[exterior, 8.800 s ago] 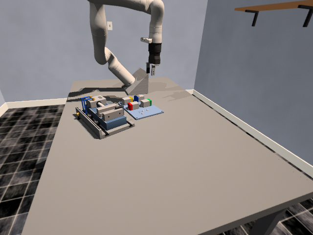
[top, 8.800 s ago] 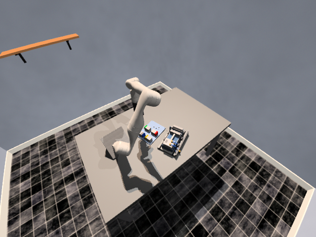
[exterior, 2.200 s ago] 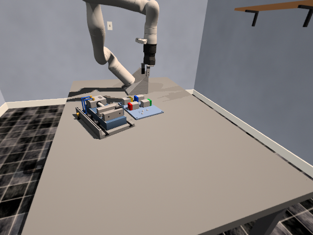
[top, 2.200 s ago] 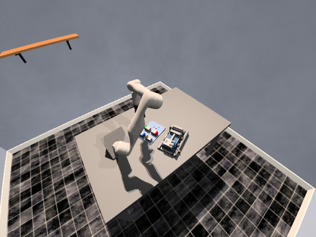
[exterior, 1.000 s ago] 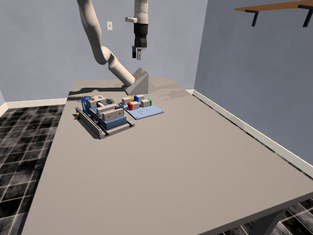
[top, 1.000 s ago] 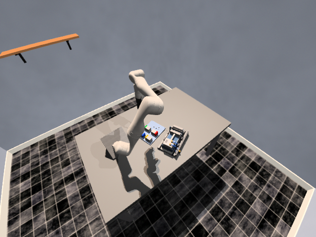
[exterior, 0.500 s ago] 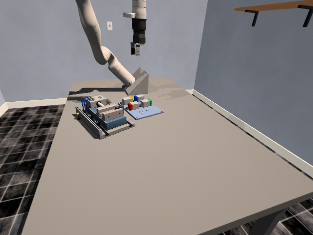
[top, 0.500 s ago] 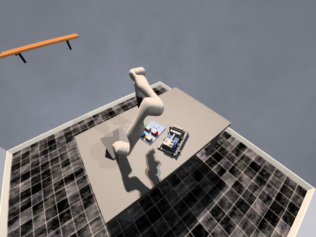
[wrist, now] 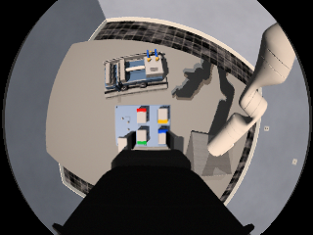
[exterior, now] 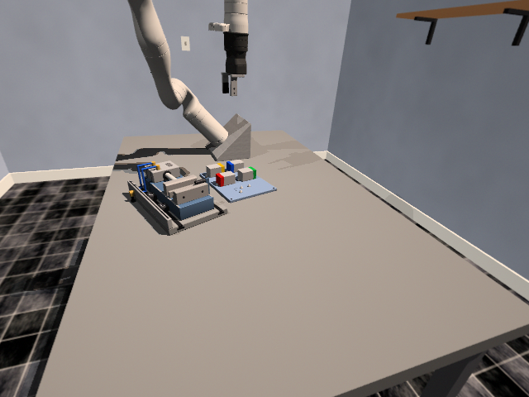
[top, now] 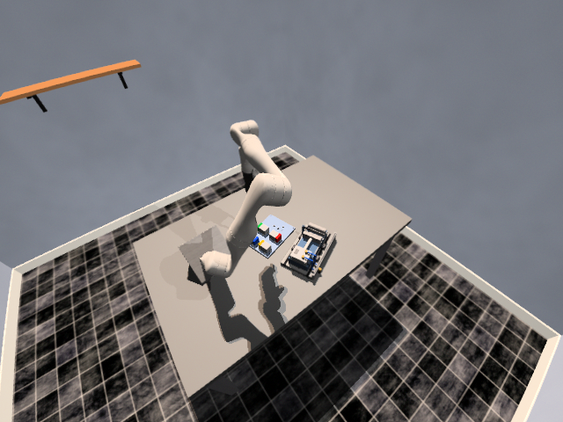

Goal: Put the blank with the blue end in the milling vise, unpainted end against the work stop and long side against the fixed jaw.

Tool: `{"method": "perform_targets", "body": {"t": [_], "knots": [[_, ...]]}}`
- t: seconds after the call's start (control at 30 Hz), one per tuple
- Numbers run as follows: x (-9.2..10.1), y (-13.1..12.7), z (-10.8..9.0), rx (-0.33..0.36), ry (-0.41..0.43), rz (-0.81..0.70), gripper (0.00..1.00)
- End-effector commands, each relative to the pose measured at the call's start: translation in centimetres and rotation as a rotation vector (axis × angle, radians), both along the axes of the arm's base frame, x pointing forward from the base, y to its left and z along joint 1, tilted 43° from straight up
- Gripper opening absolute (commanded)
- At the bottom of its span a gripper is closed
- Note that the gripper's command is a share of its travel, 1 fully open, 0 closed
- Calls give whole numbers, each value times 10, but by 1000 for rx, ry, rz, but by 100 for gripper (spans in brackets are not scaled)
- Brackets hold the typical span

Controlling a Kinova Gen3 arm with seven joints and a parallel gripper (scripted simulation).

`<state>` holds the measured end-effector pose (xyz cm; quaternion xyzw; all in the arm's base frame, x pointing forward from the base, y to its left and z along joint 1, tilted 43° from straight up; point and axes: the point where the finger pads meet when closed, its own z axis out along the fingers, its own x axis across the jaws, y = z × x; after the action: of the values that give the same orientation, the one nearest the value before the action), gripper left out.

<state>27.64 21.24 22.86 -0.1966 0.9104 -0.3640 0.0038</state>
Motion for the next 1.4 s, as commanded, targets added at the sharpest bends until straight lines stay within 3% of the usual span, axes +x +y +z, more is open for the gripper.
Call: {"method": "perform_targets", "body": {"t": [0.0,0.9,1.37], "knots": [[0,0,-1,0,0,1,100],[0,-2,-7,0,0,1,100],[-1,-3,-10,-32,142,159,100]]}}
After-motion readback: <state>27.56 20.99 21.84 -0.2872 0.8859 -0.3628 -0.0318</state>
